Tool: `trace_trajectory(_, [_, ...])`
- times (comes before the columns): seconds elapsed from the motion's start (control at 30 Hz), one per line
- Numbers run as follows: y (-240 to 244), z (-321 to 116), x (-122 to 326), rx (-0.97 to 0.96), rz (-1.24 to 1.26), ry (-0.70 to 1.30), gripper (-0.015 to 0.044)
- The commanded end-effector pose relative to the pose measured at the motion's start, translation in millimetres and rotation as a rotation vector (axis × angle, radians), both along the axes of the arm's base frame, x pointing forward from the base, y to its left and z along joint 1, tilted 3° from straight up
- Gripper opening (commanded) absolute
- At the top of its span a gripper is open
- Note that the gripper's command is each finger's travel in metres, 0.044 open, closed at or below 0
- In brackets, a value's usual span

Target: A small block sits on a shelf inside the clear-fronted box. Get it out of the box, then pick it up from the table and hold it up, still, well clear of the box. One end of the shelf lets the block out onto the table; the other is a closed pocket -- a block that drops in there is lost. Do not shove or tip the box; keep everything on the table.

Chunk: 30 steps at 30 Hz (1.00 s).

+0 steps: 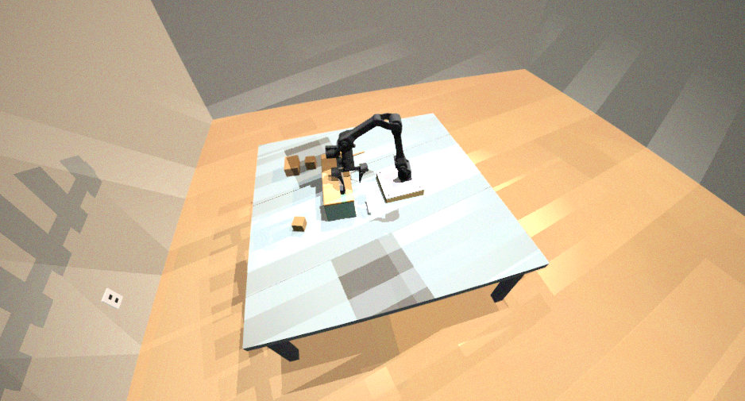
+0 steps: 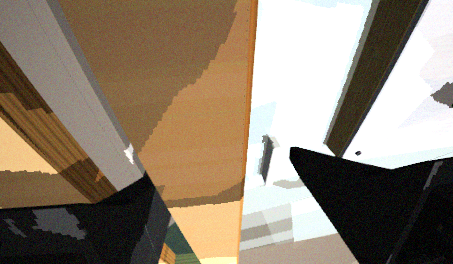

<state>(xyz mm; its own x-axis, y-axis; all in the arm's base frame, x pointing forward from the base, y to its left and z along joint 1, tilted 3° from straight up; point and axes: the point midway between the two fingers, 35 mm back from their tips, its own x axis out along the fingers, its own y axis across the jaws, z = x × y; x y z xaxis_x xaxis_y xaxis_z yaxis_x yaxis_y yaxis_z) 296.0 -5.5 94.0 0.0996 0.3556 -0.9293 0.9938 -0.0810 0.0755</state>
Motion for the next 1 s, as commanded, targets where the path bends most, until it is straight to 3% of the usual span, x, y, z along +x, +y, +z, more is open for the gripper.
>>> trace_trajectory(0.0, [1.7, 0.5, 0.1, 0.004, 0.002, -0.001, 0.04])
trace_trajectory(0.97, [30.9, 1.8, 2.4, 0.006, 0.002, -0.001, 0.04])
